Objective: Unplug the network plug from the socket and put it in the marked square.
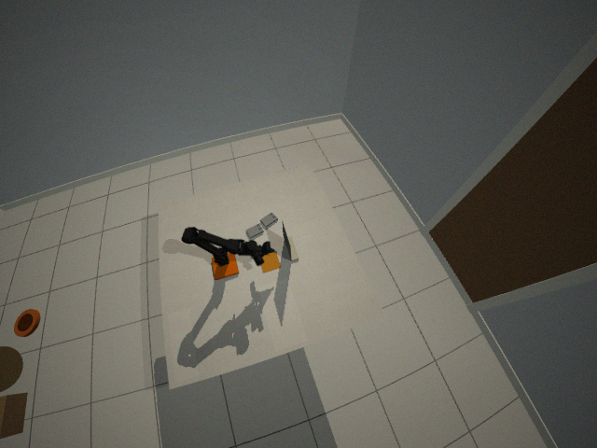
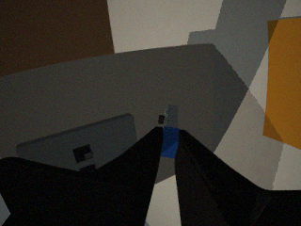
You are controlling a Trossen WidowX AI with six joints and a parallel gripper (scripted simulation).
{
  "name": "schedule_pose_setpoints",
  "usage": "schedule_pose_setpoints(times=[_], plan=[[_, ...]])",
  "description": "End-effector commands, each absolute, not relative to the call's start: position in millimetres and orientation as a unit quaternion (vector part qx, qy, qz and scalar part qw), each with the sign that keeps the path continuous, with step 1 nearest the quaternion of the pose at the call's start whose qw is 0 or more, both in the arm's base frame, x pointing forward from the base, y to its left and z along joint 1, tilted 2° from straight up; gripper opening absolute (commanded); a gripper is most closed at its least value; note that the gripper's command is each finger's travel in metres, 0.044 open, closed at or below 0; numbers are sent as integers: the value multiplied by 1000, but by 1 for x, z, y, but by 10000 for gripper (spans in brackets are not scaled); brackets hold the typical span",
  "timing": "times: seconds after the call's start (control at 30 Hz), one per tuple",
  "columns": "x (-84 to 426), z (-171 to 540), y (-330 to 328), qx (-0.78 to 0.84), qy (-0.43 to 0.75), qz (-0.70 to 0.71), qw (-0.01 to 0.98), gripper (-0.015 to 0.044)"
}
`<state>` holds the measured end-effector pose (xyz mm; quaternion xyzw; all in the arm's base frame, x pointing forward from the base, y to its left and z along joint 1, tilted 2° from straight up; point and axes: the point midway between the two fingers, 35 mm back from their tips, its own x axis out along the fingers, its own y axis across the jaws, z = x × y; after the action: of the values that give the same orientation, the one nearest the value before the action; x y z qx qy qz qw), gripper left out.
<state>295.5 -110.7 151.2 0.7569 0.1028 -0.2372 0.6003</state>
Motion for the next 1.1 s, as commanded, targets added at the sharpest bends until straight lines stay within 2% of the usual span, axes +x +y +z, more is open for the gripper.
schedule_pose_setpoints(times=[0.0, 0.43, 1.07], plan=[[292, 138, -112, 747, 121, -283, 590, 0], [267, 107, -113, 689, 176, -423, 562, 0], [270, 83, -114, 688, 177, -425, 561, 0]])
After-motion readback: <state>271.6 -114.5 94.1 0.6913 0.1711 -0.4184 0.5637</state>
